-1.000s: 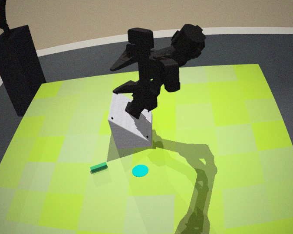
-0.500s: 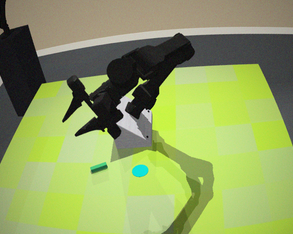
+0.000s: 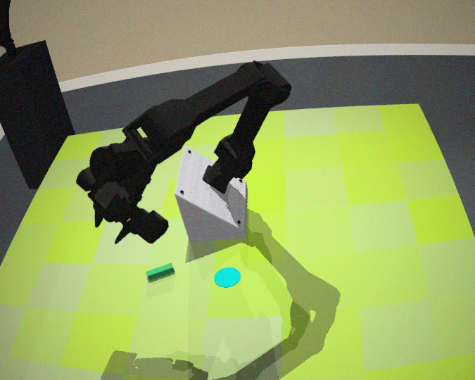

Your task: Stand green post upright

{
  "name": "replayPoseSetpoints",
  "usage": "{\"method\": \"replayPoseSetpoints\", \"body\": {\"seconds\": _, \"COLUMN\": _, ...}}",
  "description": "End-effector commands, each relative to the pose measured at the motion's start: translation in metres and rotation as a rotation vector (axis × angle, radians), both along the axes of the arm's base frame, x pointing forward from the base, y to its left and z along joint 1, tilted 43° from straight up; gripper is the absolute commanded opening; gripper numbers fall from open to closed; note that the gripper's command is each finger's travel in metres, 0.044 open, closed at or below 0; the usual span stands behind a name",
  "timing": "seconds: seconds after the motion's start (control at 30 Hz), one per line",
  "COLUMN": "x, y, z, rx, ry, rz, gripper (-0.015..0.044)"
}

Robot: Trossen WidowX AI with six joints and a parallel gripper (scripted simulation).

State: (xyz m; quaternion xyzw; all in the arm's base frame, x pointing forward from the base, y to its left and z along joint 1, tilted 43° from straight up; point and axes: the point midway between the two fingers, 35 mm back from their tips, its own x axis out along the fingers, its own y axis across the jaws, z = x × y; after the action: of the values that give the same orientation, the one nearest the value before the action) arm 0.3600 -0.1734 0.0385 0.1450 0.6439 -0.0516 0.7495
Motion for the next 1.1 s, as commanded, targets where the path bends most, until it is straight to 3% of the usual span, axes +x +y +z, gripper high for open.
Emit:
{"method": "replayPoseSetpoints", "body": {"seconds": 0.0, "x": -0.023, "y": 0.008, "z": -0.028, "rx": 0.144, "ry": 0.113, "rz": -0.124, "gripper": 0.0233}}
{"method": "replayPoseSetpoints", "body": {"seconds": 0.5, "x": -0.098, "y": 0.048, "z": -0.084, "rx": 0.612, "ry": 0.547, "rz": -0.602, "gripper": 0.0233}}
{"method": "replayPoseSetpoints", "body": {"seconds": 0.8, "x": -0.099, "y": 0.050, "z": -0.086, "rx": 0.617, "ry": 0.552, "rz": -0.608, "gripper": 0.0233}}
{"method": "replayPoseSetpoints", "body": {"seconds": 1.07, "x": -0.106, "y": 0.115, "z": -0.159, "rx": 0.619, "ry": 0.551, "rz": -0.607, "gripper": 0.0233}}
